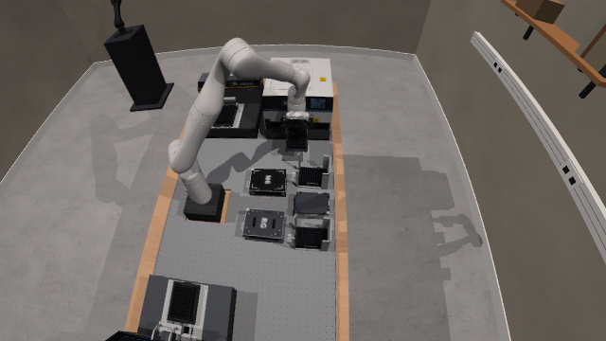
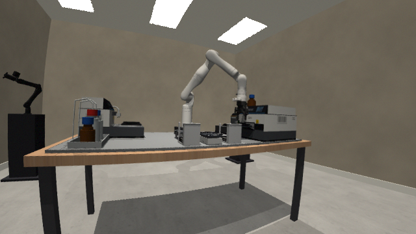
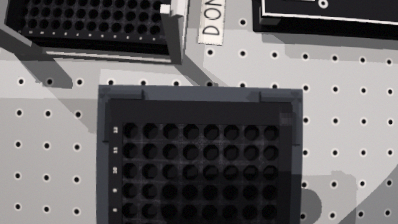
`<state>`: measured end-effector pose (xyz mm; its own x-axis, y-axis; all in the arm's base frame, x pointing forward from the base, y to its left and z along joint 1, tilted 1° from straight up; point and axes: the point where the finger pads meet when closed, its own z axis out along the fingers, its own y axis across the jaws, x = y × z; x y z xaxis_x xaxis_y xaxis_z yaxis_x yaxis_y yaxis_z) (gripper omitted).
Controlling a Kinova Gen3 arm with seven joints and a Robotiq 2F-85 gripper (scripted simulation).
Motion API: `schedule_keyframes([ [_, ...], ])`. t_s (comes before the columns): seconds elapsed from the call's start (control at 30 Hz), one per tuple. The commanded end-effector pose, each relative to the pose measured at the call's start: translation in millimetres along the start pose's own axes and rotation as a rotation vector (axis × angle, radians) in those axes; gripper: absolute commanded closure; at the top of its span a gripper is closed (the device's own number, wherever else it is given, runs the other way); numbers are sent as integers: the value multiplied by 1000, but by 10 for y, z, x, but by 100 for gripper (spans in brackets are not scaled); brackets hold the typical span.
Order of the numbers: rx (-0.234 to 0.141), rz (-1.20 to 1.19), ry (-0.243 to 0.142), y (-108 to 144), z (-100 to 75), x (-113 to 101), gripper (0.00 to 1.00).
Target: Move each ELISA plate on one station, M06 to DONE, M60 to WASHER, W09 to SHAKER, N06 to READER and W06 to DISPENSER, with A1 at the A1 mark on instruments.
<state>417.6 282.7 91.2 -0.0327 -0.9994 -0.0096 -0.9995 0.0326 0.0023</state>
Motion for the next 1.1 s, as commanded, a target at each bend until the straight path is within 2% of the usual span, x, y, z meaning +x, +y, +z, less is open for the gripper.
schedule_keyframes([
  [0.0,1,0,-1,-4,-60,-3,0],
  [1.07,1,0,-1,-3,-433,-3,0],
])
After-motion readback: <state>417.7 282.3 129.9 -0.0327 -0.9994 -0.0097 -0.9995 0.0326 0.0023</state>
